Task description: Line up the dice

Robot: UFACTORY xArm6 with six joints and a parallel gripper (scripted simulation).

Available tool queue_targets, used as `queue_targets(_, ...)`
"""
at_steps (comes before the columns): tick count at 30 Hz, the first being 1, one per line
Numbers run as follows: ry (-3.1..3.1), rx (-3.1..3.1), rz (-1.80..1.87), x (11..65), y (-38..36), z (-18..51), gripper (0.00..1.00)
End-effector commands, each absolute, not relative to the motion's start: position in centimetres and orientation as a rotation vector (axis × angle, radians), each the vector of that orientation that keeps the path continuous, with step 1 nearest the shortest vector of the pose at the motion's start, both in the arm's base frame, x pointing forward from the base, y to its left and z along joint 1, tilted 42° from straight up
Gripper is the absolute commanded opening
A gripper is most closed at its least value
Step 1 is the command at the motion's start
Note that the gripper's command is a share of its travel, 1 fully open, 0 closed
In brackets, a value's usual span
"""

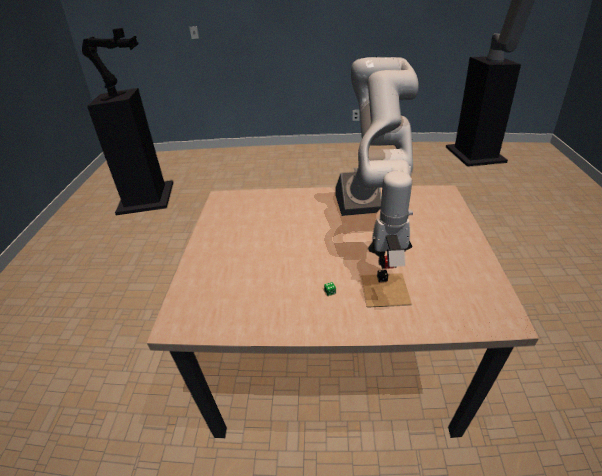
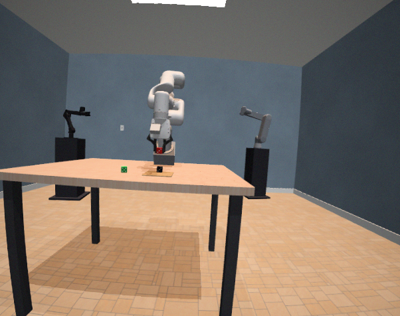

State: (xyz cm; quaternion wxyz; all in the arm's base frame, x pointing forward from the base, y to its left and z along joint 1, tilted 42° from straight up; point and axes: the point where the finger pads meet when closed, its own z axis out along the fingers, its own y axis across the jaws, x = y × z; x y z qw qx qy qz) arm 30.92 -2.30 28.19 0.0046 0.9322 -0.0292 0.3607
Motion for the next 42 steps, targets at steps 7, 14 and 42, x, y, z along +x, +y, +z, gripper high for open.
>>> queue_targets(7, -0.092, 2.914, 1.131, 31.0, -2.3, 28.3, 0.27)
queue_targets(14, -0.094, 2.914, 1.129, 31.7, -2.3, 27.5, 0.27)
queue_targets(42, -0.094, 2.914, 1.129, 37.5, -2.4, 21.3, 0.27)
